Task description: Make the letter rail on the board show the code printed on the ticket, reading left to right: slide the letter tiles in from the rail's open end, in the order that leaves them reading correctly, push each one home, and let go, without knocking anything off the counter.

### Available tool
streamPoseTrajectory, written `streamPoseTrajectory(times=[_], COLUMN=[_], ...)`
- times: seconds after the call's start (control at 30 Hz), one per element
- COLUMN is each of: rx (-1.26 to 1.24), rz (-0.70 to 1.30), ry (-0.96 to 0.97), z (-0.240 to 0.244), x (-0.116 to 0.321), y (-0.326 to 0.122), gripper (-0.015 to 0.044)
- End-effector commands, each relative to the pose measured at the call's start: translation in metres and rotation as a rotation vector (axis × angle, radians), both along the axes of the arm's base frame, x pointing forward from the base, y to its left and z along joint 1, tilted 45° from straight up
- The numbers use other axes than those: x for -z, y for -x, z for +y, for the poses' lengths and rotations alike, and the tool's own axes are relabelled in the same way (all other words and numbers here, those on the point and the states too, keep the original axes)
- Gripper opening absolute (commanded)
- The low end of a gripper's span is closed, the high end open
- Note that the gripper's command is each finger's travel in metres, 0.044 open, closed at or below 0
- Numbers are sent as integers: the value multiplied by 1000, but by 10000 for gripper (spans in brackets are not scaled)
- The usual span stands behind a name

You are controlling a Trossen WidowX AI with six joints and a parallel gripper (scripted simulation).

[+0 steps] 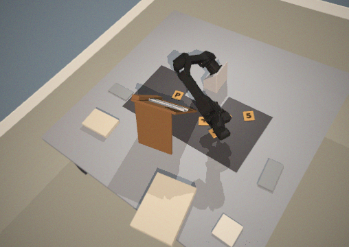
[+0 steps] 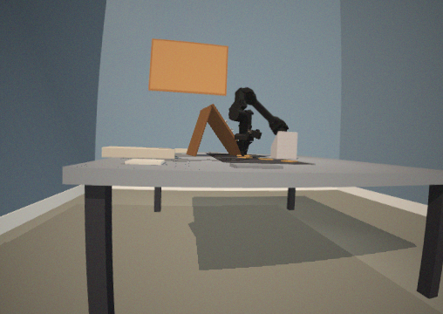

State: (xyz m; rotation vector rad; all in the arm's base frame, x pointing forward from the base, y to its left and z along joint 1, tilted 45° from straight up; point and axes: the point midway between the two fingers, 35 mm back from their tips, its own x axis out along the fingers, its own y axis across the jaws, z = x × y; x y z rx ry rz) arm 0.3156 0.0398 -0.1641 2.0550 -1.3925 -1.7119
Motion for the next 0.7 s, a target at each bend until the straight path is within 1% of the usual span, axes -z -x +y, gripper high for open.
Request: streamPoseTrajectory(times=[0.0,0.67], rx=[4,4], rz=[-4,-4], ry=[-4,-5], z=[2,8], x=[-2,-9], y=[-1,0], gripper=[0,0])
